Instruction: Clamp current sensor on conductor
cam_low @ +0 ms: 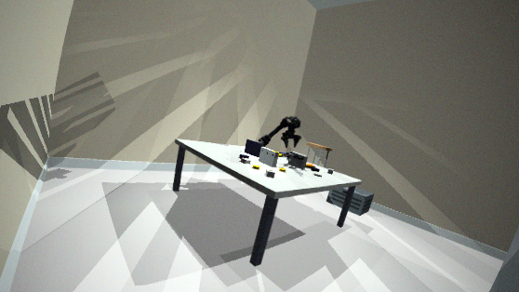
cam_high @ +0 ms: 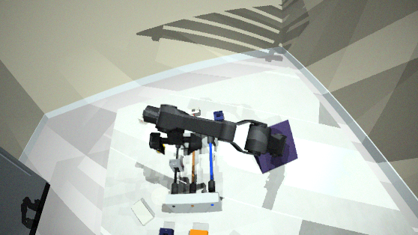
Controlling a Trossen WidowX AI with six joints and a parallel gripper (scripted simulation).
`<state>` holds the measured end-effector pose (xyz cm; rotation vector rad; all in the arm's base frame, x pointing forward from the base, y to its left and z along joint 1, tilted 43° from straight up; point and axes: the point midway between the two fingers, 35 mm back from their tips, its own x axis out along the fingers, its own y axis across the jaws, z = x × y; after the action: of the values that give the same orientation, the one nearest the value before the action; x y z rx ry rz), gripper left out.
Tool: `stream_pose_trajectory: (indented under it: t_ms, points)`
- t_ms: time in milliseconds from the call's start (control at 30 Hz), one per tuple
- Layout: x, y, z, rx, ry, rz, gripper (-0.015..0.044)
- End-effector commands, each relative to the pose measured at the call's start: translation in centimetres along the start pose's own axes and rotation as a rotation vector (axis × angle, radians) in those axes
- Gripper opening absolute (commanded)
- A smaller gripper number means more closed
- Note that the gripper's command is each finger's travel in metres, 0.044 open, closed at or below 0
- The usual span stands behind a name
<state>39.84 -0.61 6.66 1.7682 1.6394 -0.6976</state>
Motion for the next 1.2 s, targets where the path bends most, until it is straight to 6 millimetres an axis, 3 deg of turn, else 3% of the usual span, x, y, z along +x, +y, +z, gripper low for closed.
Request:
stream_pose_trajectory:
  t_ms: [0,400,767,1167]
  points:
    - [0.0,-0.7,1.4,-0.184,0.067,0.006,0.044]
    - [-0.5,-3.0,5.8,-1.006,0.255,0.269,0.044]
    - [-1.2,-3.9,7.9,-1.348,0.224,0.501,0.044]
    - [-2.0,-4.7,10.2,-1.716,0.047,0.751,0.044]
